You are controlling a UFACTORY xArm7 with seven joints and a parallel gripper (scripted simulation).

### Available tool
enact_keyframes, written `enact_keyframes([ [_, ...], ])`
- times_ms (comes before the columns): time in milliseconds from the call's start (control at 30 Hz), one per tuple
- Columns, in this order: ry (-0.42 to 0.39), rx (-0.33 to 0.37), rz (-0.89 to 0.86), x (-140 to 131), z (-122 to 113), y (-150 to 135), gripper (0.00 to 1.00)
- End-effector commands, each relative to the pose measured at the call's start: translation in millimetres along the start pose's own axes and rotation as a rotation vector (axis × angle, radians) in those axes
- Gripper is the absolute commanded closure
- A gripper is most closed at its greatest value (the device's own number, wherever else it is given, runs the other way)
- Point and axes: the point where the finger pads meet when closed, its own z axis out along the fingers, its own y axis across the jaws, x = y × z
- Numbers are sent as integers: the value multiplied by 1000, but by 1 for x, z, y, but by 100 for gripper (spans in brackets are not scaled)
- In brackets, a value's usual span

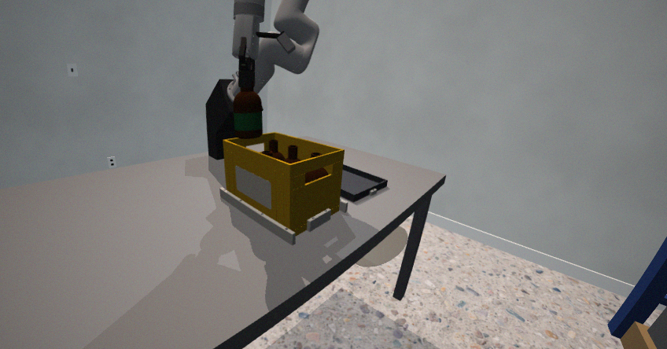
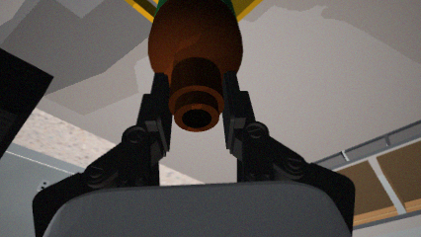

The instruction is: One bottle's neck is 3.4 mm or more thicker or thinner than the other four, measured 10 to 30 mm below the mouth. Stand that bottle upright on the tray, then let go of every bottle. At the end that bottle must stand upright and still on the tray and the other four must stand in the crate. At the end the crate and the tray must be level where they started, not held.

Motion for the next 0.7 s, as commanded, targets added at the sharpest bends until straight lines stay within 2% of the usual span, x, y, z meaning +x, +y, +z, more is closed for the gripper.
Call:
enact_keyframes([
  [0, -1, -2, 0, 0, -1, 1, 100],
  [667, -1, -2, 0, 3, -1, -1, 100],
])
